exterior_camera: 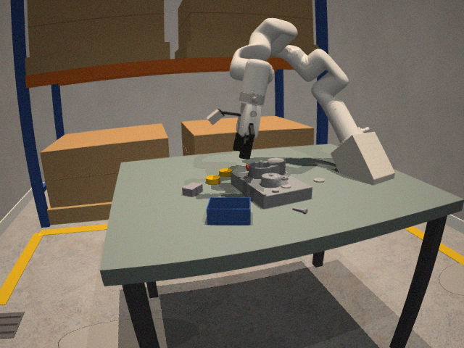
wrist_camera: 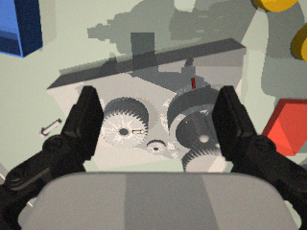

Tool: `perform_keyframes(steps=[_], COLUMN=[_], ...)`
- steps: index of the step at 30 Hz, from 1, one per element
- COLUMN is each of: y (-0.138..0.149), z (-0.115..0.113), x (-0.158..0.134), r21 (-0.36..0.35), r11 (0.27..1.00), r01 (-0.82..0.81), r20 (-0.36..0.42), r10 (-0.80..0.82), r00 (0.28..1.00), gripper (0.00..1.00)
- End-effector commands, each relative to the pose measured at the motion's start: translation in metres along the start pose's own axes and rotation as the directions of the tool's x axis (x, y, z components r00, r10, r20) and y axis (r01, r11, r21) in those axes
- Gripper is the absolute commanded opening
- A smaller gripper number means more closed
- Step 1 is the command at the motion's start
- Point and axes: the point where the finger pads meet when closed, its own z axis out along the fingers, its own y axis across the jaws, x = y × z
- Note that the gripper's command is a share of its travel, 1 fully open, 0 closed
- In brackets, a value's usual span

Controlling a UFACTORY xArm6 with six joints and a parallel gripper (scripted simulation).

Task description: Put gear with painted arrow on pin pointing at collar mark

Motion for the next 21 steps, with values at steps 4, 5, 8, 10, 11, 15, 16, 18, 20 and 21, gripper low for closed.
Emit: perform_keyframes(steps=[4, 5, 8, 10, 11, 15, 16, 18, 20, 21], y=[-0.036, -0.038, -0.040, -0.040, -0.040, -0.040, -0.040, -0.040, -0.040, -0.040], z=[-0.011, -0.012, -0.013, -0.013, -0.013, -0.013, -0.013, -0.013, -0.013, -0.013], x=[-0.072, -0.077, -0.083, -0.083, -0.083, -0.083, -0.083, -0.083, -0.083, -0.083], r21=[0.038, 0.040, 0.043, 0.043, 0.043, 0.043, 0.043, 0.043, 0.043, 0.043], r11=[0.997, 0.997, 0.996, 0.996, 0.996, 0.996, 0.996, 0.996, 0.996, 0.996], r01=[0.063, 0.067, 0.072, 0.072, 0.072, 0.072, 0.072, 0.072, 0.072, 0.072], r20=[0.178, 0.190, 0.203, 0.203, 0.203, 0.203, 0.203, 0.203, 0.203, 0.203], r10=[-0.068, -0.073, -0.079, -0.079, -0.079, -0.079, -0.079, -0.079, -0.079, -0.079], r00=[0.982, 0.979, 0.976, 0.976, 0.976, 0.976, 0.976, 0.976, 0.976, 0.976], gripper=[1.00, 1.00, 1.00, 1.00, 1.00, 1.00, 1.00, 1.00, 1.00, 1.00])
